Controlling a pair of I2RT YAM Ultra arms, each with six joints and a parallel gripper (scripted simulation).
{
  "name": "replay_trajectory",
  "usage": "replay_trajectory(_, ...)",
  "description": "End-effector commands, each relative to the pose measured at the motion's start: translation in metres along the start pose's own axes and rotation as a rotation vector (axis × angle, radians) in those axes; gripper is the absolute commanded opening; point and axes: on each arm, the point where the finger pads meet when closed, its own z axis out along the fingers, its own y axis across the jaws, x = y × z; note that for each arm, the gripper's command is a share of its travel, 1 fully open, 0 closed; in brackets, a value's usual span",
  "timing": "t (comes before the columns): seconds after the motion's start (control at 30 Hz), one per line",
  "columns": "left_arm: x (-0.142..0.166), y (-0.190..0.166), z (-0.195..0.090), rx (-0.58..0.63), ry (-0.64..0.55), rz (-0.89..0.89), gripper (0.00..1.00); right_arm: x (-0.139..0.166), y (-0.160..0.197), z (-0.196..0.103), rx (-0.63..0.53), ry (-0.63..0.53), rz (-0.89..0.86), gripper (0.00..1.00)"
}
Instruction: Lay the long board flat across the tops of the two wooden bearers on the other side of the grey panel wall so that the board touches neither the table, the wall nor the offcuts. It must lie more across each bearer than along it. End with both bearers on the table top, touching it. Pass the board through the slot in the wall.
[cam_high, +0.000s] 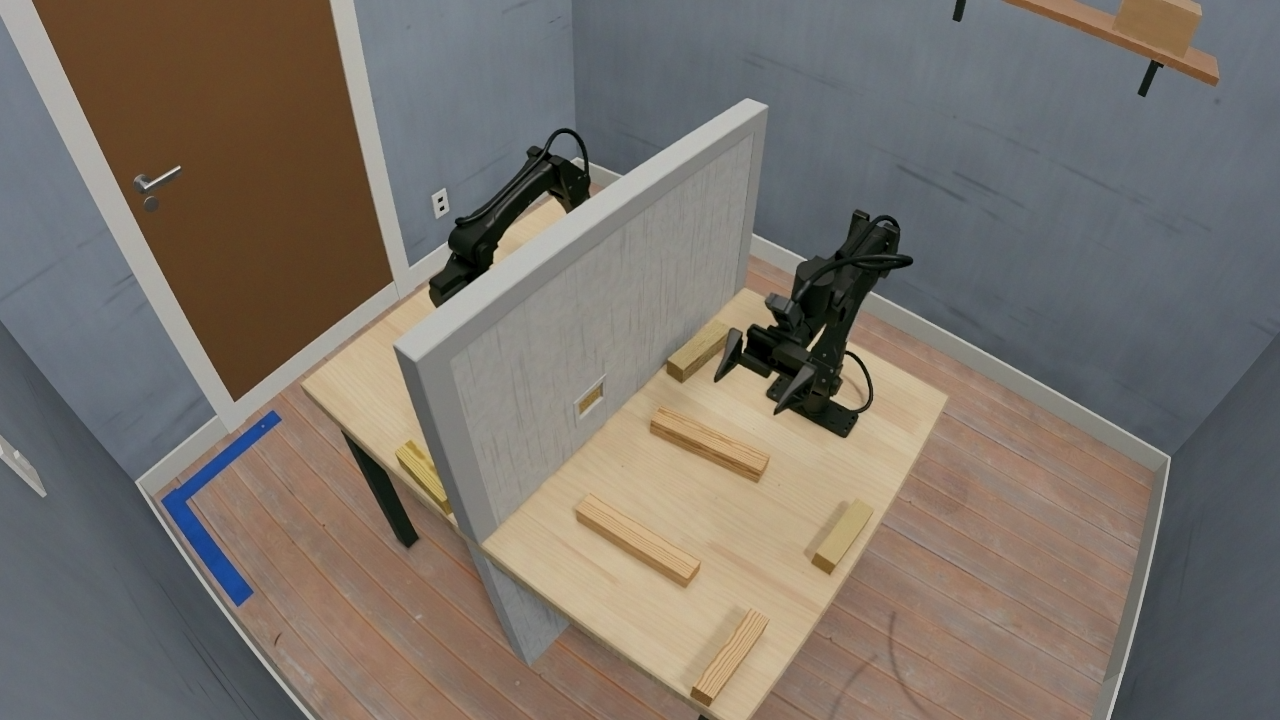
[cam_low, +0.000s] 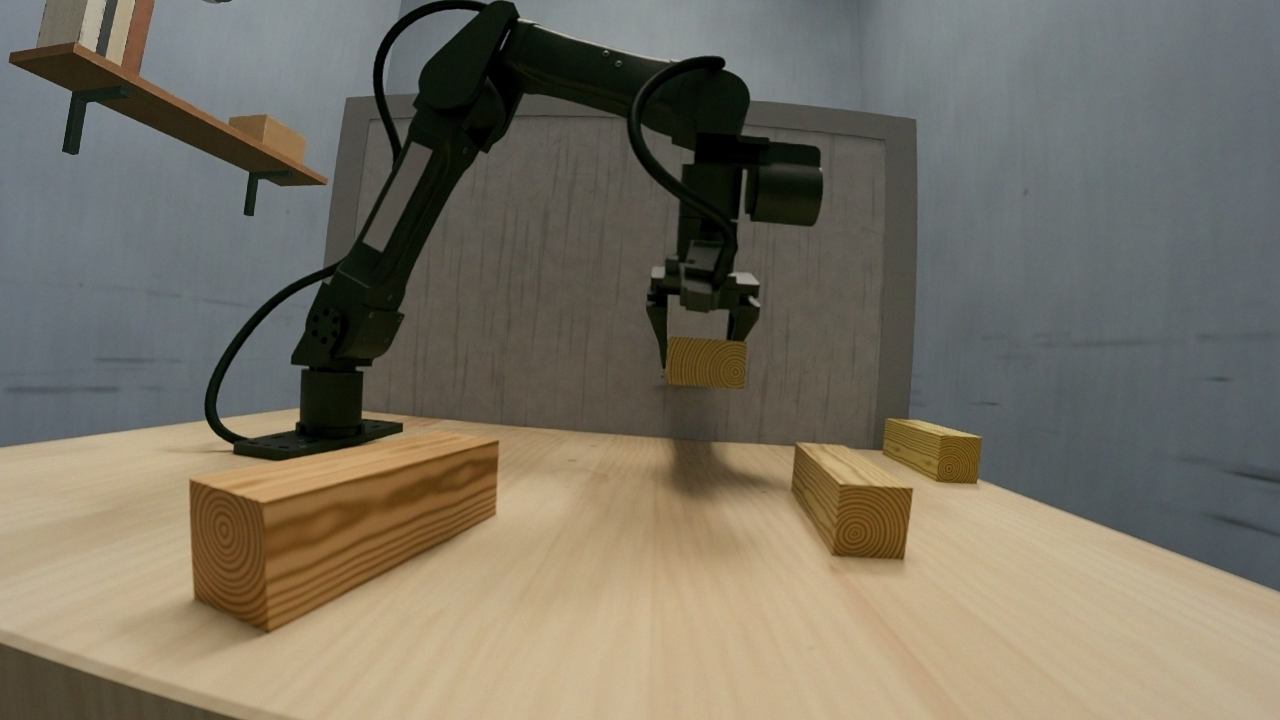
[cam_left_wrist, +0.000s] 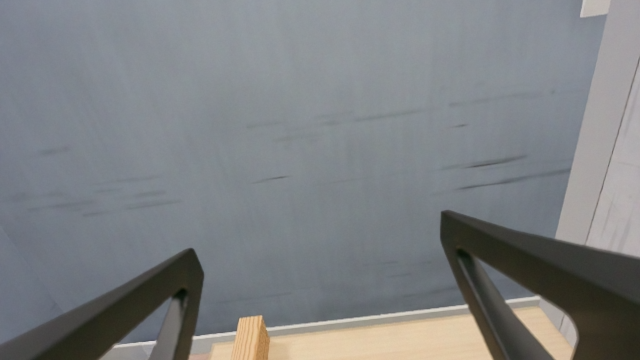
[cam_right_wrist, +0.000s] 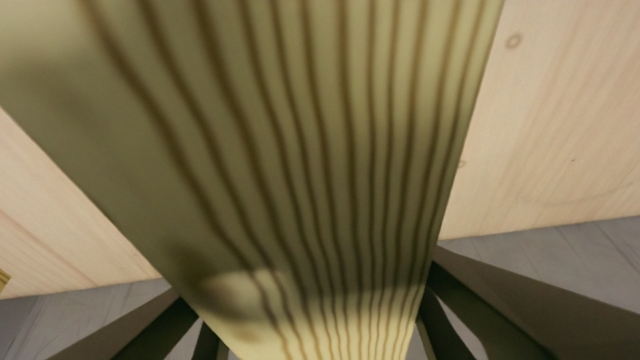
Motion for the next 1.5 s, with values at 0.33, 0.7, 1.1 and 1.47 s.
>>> replay_trajectory(0.33,-0.030,0.003,-0.014,-0.011,-0.066,-0.011,1.00,0.026,0.007,-0.020,-0.085,0.046,-0.022,0.00)
replay_trajectory(0.7,-0.030,0.003,-0.014,-0.011,-0.066,-0.011,1.00,0.035,0.015,-0.025,-0.112,0.047,-0.033,0.00)
replay_trajectory(1.1,-0.030,0.003,-0.014,-0.011,-0.066,-0.011,1.00,0.040,0.009,-0.018,-0.077,0.048,-0.024,0.00)
replay_trajectory(1.47,-0.030,0.003,-0.014,-0.011,-0.066,-0.011,1.00,0.048,0.012,-0.022,-0.093,0.049,-0.031,0.00)
